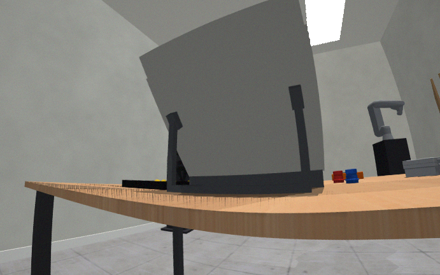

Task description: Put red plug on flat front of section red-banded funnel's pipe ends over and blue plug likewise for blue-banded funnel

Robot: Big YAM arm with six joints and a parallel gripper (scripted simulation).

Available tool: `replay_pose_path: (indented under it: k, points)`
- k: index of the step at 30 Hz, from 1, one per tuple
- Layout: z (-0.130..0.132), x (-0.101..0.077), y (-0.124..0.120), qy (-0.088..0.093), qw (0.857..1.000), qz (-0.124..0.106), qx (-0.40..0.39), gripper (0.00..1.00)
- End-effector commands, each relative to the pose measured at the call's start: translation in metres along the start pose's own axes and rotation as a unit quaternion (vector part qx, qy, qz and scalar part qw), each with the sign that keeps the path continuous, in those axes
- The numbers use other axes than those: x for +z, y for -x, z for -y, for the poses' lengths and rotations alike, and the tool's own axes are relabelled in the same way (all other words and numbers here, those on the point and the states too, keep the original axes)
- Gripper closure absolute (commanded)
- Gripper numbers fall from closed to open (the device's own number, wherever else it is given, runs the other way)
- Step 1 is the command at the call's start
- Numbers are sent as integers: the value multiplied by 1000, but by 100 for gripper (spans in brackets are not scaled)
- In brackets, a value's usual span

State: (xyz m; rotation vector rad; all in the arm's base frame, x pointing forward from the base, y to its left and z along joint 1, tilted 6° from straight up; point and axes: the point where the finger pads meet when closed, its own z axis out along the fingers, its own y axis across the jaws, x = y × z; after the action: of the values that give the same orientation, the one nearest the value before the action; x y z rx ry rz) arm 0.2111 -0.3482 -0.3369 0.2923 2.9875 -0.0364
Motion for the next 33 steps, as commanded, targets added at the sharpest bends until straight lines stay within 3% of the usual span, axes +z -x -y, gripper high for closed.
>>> replay_pose_path:
  k: [1, 3, 4, 33]
  points:
    - [-9, 7, -1, 1, 1000, -1, -2, 20]
    - [-9, 7, -1, 1, 1000, -1, -2, 20]
    - [4, -3, 4, -5, 1000, 5, 0, 100]
    - [4, -2, 4, -6, 1000, 5, 0, 100]
